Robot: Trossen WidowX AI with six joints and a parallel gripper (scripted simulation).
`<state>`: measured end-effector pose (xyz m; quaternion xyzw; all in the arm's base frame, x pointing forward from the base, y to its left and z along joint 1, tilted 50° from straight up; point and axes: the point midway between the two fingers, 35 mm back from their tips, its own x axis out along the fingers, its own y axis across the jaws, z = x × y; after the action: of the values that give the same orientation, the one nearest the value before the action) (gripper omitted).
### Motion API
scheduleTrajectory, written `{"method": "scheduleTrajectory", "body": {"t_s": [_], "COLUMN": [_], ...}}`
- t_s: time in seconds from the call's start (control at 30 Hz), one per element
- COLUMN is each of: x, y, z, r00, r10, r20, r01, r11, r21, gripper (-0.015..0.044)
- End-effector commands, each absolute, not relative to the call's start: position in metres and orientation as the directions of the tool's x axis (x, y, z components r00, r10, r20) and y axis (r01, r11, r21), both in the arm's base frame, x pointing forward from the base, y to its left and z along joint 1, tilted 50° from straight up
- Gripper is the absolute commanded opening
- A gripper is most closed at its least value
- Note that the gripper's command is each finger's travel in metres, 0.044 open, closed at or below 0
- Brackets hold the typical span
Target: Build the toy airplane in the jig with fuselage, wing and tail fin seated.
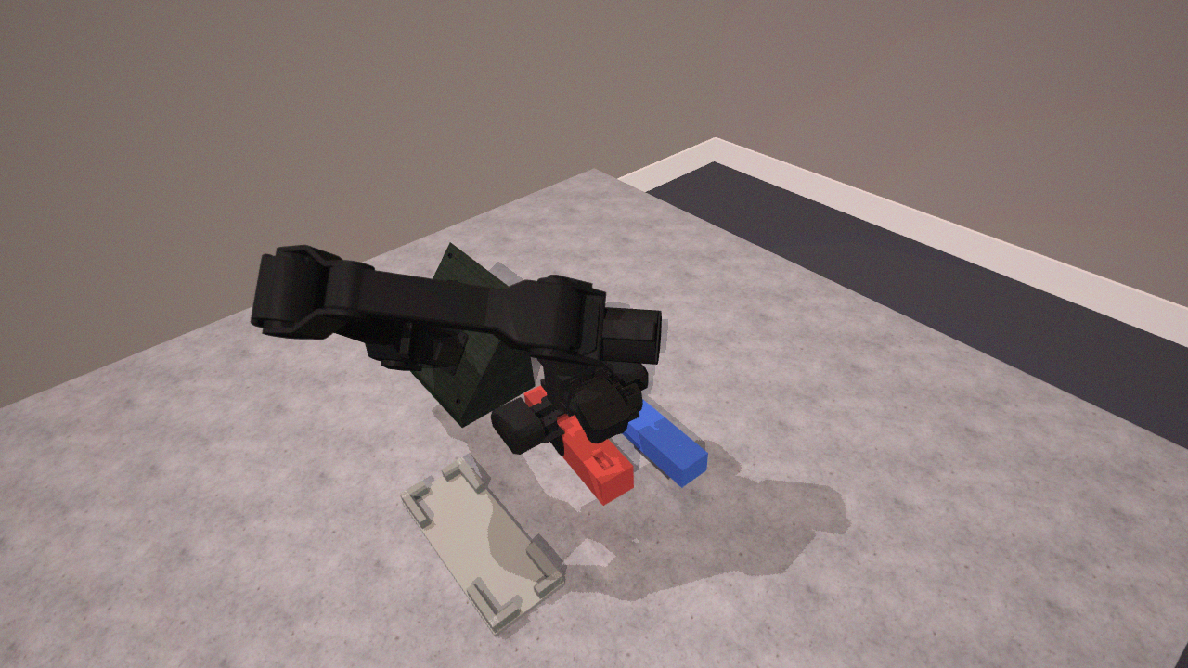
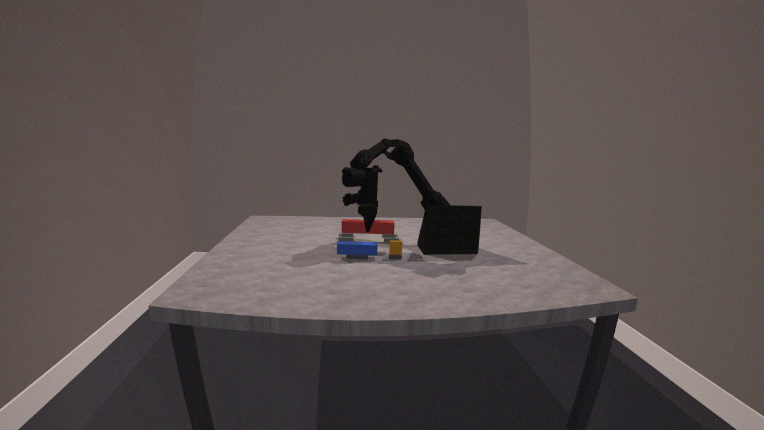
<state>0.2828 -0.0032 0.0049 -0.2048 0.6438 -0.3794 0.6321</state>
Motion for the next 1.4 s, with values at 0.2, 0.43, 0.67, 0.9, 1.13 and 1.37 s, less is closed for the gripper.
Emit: {"method": "scheduleTrajectory", "body": {"t_s": [0.2,0.43,0.67,0.9,1.13,1.37], "x": [0.285,0.284,0.283,0.286,0.287,0.287], "y": [0.021,0.036,0.045,0.026,0.005,-0.016], "z": [0.025,0.040,0.050,0.058,0.067,0.076], "r00": [-0.115,-0.116,-0.117,-0.115,-0.113,-0.111], "r10": [-0.741,-0.743,-0.745,-0.739,-0.734,-0.733], "r20": [-0.661,-0.659,-0.657,-0.664,-0.669,-0.672], "r01": [0.221,0.221,0.221,0.208,0.193,0.180], "r11": [0.630,0.627,0.625,0.636,0.645,0.650], "r21": [-0.744,-0.747,-0.749,-0.743,-0.740,-0.739], "gripper": [0.0000,0.0000,0.0000,0.0000,0.0000,0.0000]}}
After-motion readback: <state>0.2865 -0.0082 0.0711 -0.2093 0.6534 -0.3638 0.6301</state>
